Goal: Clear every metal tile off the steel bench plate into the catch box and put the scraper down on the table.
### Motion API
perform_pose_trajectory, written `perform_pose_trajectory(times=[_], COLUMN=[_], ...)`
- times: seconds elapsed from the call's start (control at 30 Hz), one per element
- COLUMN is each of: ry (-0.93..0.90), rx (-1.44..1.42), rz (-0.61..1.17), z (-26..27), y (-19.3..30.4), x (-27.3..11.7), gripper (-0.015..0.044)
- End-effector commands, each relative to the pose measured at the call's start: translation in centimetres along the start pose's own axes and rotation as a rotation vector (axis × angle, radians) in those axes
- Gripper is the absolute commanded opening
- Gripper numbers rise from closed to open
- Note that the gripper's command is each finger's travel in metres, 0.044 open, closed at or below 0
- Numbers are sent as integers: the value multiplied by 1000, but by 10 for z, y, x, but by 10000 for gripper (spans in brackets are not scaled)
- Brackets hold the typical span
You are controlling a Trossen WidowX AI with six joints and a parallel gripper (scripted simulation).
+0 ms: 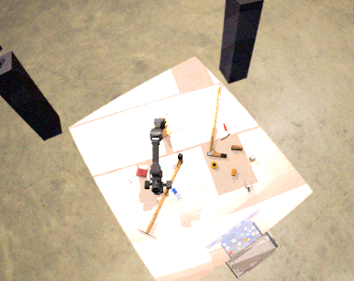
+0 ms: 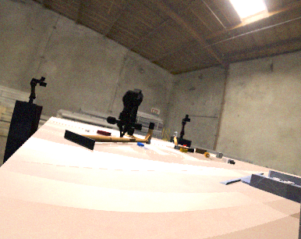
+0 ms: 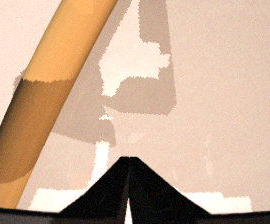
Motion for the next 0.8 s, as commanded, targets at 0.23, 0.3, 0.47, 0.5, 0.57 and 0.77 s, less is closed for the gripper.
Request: perform_pose_trajectory(times=[0.23,0.3,0.47,0.5,0.57,0.77], ry=[3,3,2,2,2,1], rx=[4,5,5,5,5,5], rz=[4,3,2,1,1,-1], z=[10,11,16,17,18,24], y=[-5,-5,-8,-8,-9,-11], x=[5,5,5,5,5,6], gripper=[0,0,0,0,0,0])
Point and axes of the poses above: the point midway between the two fingers, 35 mm back from their tips, its own x axis out along the fingers, its own z axis across the jaws, y = z × x, the point moved 7 cm from there along -x, back along the fingers, and after that the axes turned 3 degrees about x, right-handed, at the moved point
